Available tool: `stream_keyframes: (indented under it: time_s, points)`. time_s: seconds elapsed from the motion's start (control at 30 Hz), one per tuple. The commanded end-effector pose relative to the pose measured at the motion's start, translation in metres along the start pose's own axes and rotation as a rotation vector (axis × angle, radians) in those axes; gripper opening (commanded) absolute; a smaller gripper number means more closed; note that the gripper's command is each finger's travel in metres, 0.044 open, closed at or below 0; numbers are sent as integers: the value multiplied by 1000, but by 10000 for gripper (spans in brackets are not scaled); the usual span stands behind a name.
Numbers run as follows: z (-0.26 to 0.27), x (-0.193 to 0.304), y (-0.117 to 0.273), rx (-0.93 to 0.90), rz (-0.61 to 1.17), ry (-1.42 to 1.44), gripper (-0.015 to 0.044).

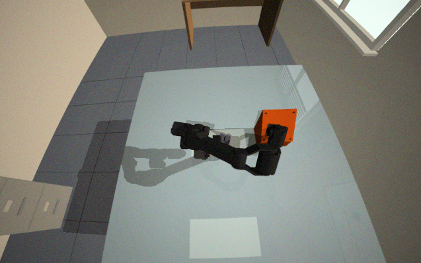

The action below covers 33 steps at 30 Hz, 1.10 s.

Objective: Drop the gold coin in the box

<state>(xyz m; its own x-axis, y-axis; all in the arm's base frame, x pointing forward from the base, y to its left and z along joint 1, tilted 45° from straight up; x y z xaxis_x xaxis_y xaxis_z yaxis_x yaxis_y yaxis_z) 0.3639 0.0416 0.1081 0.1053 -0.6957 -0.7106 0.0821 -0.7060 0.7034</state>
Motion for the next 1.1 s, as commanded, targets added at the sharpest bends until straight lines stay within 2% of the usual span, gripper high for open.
stream_keyframes:
  time_s: [0.0, 0.2, 0.47, 1.07]
  points:
    - [1, -3, 14, 5, 6, 10, 0]
    - [2, -3, 18, 5, 5, -11, 0]
    - [3, -1, 20, 6, 5, -243, 0]
    - [25, 12, 22, 6, 8, -250, 0]
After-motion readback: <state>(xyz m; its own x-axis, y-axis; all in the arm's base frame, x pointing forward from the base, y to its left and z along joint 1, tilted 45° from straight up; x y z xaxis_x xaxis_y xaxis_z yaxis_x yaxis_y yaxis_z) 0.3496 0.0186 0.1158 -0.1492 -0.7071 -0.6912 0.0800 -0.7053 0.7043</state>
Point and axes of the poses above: the point midway between the two fingers, 35 mm back from their tips, its own y axis back along the fingers, its own z axis across the jaws, x = y × z, the point moved 8 cm from there along y, back along the fingers, and after that the axes turned 2 degrees about y, right-handed, at the moved point
